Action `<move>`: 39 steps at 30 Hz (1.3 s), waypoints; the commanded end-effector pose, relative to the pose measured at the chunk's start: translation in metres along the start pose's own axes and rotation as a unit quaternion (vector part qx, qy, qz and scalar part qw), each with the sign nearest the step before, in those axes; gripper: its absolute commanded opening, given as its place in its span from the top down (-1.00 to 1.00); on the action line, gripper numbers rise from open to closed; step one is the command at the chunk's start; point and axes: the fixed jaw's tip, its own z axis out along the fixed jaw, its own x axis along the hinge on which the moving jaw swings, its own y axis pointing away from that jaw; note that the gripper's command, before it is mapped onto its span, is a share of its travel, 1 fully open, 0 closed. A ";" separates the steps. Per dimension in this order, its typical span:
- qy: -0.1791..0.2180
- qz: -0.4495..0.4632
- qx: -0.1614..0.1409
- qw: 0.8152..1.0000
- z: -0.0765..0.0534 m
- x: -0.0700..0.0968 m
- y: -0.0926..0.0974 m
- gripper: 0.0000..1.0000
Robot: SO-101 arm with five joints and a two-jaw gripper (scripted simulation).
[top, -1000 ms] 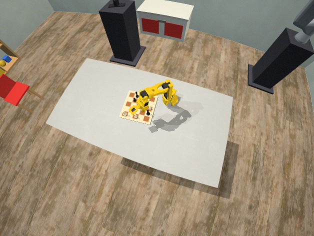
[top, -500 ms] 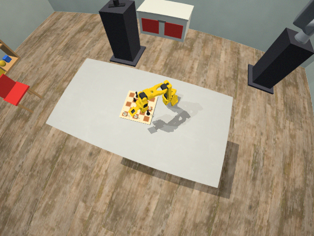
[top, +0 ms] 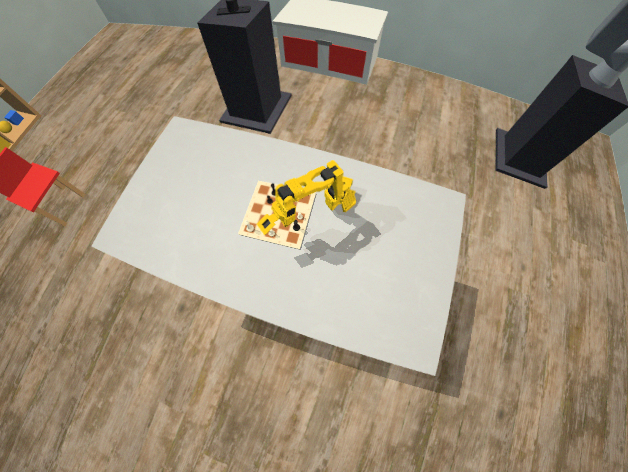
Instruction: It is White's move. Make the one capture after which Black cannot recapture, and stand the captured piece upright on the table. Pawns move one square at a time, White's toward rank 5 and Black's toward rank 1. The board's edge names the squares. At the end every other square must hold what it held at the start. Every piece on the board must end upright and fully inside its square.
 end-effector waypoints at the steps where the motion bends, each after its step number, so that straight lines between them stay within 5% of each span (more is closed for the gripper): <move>1: 0.010 0.000 -0.001 1.000 0.003 0.000 0.001 1.00; 11: 0.050 -0.001 -0.003 0.999 0.023 0.002 0.002 1.00; 25: 0.050 -0.001 -0.003 0.999 0.055 0.005 0.002 1.00; 39: 0.051 -0.001 -0.003 0.999 0.061 0.007 0.002 1.00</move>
